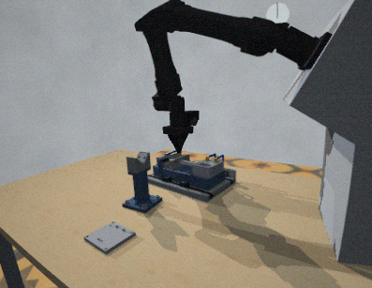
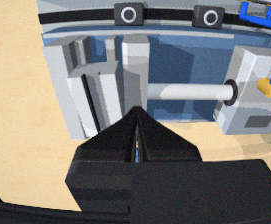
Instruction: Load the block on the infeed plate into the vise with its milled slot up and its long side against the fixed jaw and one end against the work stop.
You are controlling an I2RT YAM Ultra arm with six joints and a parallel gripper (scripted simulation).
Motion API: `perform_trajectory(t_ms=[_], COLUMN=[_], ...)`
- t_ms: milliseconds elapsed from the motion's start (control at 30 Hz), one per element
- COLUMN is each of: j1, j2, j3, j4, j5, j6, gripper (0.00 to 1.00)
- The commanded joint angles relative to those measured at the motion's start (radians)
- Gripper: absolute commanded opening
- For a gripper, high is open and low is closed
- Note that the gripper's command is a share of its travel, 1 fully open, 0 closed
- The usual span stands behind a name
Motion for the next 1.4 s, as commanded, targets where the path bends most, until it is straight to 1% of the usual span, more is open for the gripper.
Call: perform_trajectory(t_ms=[0,567,1367], j1=[-0.017,-0.02,-0.02], j2=[0.008,0.007,0.007], j3=[0.032,0.028,0.027], j4=[-0.014,0.005,0.003], j5=[0.012,0.01,0.01], j6=[0.002,-0.003,-0.004], gripper=[0.0,0.0,0.0])
